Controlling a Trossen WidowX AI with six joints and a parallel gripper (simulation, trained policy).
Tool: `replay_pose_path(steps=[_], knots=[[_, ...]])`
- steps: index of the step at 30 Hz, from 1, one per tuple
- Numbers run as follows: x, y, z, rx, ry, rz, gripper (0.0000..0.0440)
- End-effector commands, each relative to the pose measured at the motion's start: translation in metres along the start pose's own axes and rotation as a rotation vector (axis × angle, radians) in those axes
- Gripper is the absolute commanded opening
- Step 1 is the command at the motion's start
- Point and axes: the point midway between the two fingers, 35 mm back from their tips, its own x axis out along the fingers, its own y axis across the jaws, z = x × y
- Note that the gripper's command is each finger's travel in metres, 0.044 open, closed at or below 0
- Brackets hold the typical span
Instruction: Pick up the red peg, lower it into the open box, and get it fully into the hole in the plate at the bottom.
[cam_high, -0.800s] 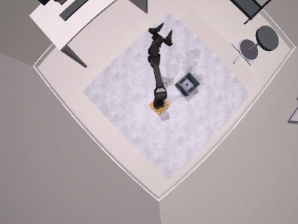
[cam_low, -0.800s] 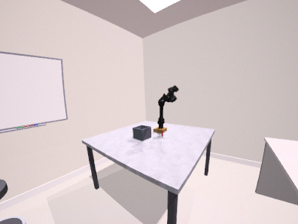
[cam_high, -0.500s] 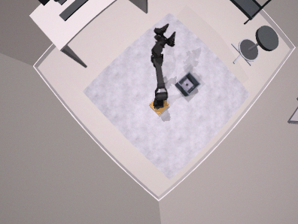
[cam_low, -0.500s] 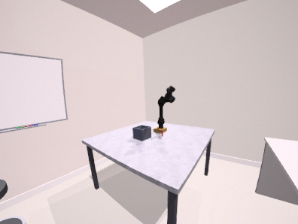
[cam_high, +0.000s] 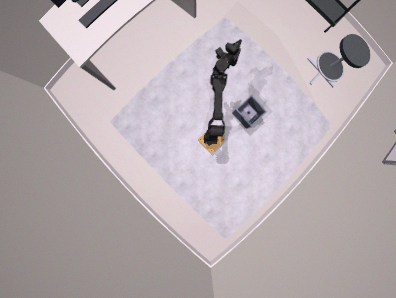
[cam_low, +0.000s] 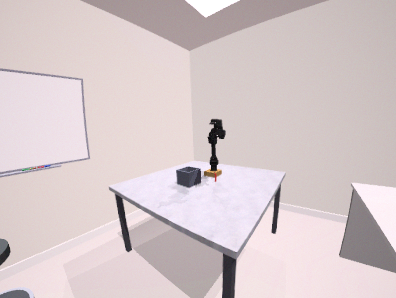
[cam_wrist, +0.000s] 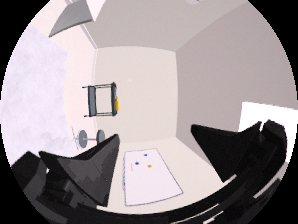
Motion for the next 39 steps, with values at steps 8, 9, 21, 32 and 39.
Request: replay_pose_path(steps=[8, 9, 21, 32, 39], knots=[[0.010, 0.045, -0.039, 0.382, 0.045, 0.136, 0.0440], [0.010, 0.048, -0.042, 0.415, 0.051, 0.148, 0.0440], [0.006, 0.093, -0.076, 0.811, 0.148, 0.289, 0.0440], [-0.010, 0.135, -0.100, 1.157, 0.283, 0.427, 0.0440], [-0.027, 0.161, -0.111, 1.363, 0.397, 0.519, 0.0440]])
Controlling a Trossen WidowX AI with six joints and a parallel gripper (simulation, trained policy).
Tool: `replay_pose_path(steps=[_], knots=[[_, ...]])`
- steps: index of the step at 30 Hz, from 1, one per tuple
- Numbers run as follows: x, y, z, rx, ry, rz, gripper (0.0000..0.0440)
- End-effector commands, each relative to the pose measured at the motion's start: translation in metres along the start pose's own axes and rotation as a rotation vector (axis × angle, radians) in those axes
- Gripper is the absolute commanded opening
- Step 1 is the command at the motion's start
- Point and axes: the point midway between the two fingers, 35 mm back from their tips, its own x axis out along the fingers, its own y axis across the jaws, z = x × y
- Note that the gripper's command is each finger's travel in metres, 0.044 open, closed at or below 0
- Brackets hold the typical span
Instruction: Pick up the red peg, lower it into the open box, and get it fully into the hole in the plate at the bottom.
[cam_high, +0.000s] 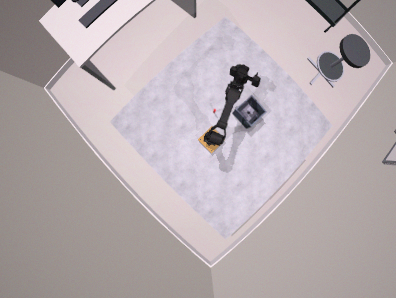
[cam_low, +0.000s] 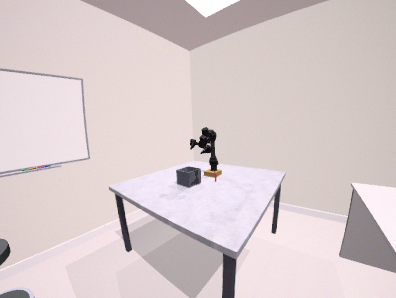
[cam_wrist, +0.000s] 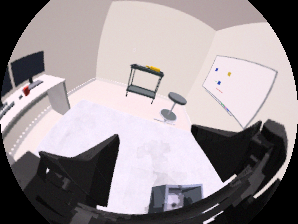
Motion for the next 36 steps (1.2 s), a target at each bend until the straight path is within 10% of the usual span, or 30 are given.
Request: replay_pose_path(steps=[1, 36], knots=[[-0.001, 0.000, -0.023, 0.140, 0.076, 0.038, 0.0440], [-0.082, 0.050, -0.173, 1.097, 0.856, 0.042, 0.0440]])
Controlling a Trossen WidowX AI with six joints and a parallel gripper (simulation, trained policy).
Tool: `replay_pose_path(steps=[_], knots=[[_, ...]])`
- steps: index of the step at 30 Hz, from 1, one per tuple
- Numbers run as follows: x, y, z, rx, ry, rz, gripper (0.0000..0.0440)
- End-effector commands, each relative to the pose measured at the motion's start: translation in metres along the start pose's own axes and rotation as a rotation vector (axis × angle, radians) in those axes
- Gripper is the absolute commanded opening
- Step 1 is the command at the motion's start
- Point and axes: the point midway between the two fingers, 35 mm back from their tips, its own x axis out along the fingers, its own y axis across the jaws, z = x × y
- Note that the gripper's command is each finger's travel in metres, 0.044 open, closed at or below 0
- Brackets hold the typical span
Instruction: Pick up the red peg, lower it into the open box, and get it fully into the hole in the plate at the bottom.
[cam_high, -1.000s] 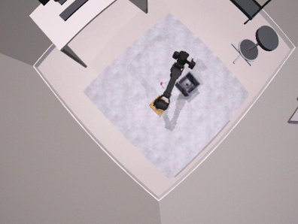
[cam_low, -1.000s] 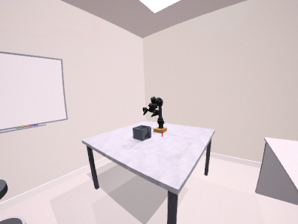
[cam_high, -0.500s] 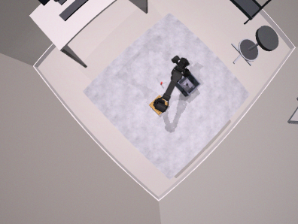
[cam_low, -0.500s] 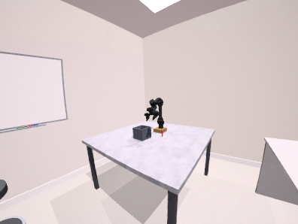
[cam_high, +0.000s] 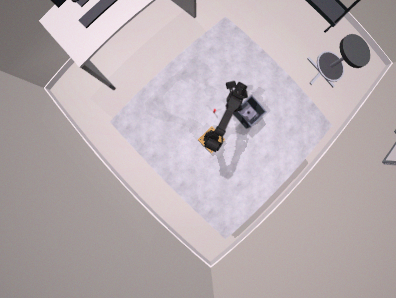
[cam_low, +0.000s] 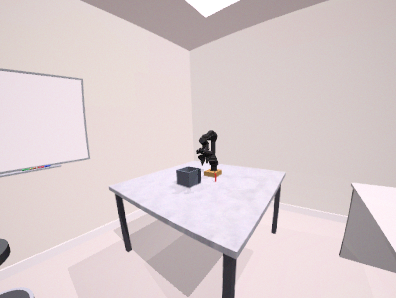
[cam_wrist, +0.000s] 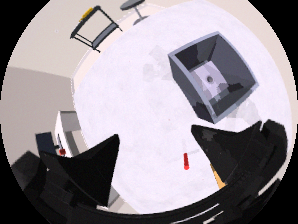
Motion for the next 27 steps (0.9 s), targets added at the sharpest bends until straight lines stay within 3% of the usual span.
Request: replay_pose_path(steps=[1, 15, 27], knots=[[0.002, -0.013, -0.025, 0.124, 0.096, -0.044, 0.0440], [-0.004, -0.047, -0.102, 0.489, 0.320, -0.273, 0.0440], [-0.002, -0.068, -0.140, 0.672, 0.342, -0.467, 0.0440]])
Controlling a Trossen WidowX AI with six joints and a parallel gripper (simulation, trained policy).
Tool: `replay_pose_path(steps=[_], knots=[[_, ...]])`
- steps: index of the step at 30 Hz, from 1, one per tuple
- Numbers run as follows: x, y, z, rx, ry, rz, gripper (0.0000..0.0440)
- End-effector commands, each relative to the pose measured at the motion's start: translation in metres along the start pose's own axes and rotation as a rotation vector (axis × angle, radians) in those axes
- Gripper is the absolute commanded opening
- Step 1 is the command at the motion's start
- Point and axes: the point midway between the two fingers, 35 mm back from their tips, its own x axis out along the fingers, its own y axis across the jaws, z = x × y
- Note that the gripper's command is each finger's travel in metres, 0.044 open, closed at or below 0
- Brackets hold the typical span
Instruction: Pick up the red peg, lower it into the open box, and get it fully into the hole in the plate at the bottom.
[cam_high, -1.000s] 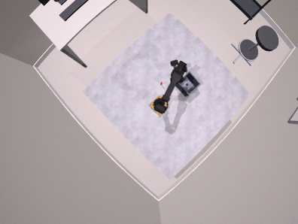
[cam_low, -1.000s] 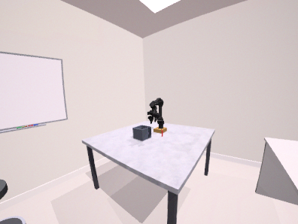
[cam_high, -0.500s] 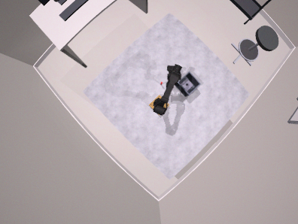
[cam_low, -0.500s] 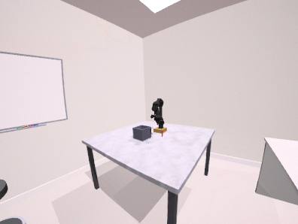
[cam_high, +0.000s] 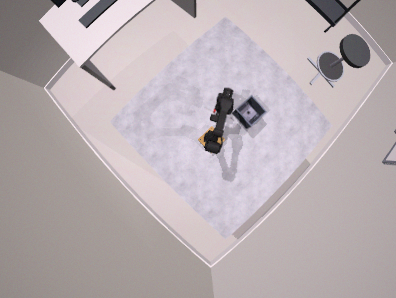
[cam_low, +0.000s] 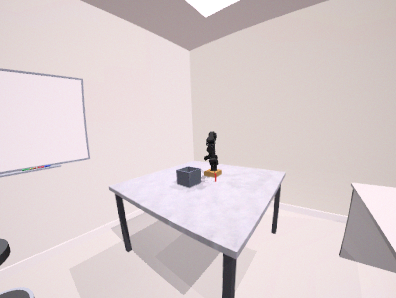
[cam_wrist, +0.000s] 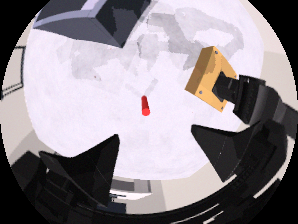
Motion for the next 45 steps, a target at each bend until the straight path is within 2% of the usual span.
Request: replay_pose_path(steps=[1, 19, 28, 31, 43, 45], knots=[[0.010, -0.010, -0.003, 0.061, -0.011, -0.053, 0.0440], [0.064, -0.011, 0.009, 0.162, -0.082, -0.101, 0.0437], [0.090, -0.009, 0.015, 0.203, -0.099, -0.090, 0.0404], [0.098, -0.006, 0.016, 0.209, -0.097, -0.080, 0.0351], [0.116, 0.010, 0.014, 0.183, -0.075, -0.057, 0.0038], [0.117, 0.013, 0.013, 0.175, -0.070, -0.051, 0.0000]])
